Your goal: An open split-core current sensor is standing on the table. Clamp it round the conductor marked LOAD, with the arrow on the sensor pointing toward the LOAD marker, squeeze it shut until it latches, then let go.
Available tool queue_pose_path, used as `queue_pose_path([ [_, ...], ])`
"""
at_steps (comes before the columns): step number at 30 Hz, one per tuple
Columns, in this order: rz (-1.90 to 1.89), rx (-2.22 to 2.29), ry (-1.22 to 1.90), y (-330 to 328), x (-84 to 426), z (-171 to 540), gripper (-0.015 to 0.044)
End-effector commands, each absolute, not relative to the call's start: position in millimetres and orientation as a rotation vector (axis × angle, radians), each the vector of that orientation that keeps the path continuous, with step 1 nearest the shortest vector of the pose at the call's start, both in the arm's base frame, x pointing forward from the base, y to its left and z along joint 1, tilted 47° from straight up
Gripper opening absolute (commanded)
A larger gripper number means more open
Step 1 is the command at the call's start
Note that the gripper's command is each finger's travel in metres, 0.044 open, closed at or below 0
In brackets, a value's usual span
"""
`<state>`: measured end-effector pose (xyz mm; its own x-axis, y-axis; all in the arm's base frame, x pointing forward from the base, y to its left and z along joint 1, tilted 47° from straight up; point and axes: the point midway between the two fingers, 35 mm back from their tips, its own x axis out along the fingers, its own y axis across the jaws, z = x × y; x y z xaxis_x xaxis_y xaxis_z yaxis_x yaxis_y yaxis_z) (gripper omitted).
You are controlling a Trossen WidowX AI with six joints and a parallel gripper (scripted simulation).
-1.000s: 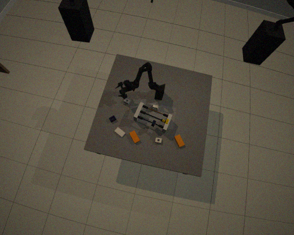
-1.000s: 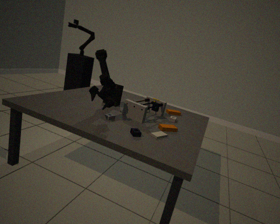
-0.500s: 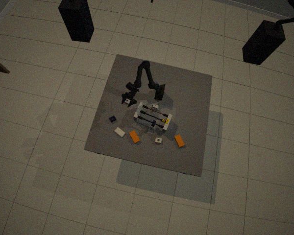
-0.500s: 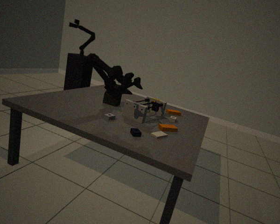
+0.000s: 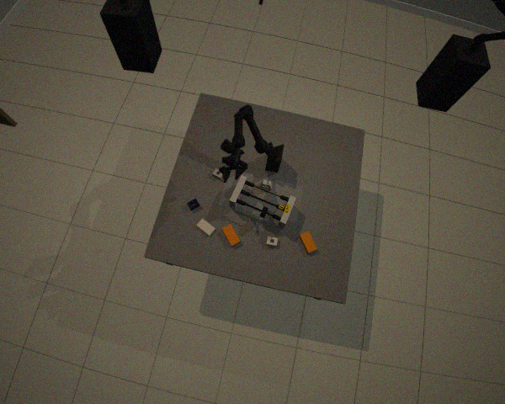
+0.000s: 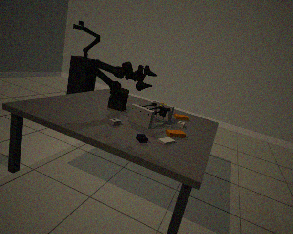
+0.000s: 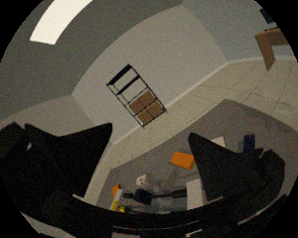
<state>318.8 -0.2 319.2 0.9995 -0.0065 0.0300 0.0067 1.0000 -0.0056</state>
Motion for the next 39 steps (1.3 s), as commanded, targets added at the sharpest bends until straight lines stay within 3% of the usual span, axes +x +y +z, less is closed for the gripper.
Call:
queue_pose_path([
  [1,0.004,0.007,0.111,13,340,292,0.0440],
  [13,-0.050,-0.182,0.783,91,387,137,0.0440],
  [26,-0.185,-0.792,1.214,157,351,6,0.0440],
  [39,-0.198,-0.882,1.237,162,344,-6,0.0440],
])
